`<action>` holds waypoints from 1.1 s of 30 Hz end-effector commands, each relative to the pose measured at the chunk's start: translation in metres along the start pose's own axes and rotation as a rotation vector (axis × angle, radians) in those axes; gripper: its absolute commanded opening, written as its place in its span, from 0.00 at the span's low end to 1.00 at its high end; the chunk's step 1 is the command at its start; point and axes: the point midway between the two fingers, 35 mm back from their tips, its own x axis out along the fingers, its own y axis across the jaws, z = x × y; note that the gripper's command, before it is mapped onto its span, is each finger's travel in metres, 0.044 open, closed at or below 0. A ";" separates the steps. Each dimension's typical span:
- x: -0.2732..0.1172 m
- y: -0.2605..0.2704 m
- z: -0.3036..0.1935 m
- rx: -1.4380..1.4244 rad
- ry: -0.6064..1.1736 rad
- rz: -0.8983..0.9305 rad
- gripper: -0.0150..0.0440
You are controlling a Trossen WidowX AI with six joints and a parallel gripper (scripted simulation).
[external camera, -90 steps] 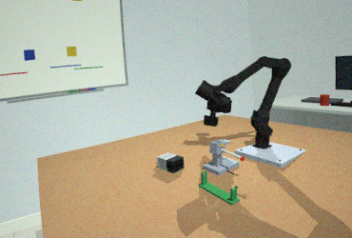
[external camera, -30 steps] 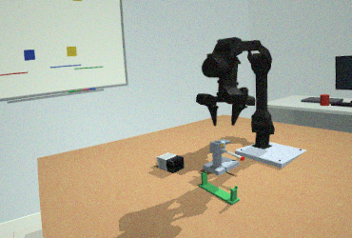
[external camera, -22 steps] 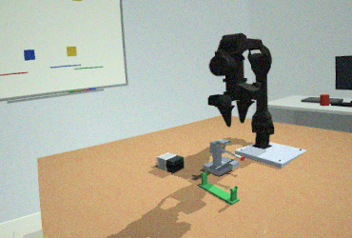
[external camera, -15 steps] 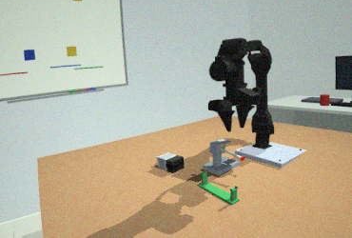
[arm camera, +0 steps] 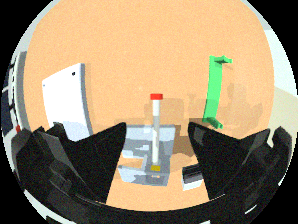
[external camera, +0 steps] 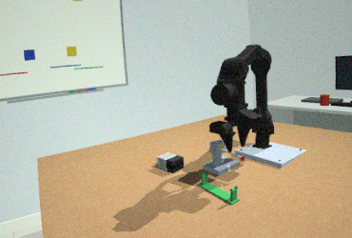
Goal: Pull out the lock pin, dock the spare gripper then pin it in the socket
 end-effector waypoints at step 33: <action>0.053 0.000 0.002 0.003 -0.005 0.004 0.76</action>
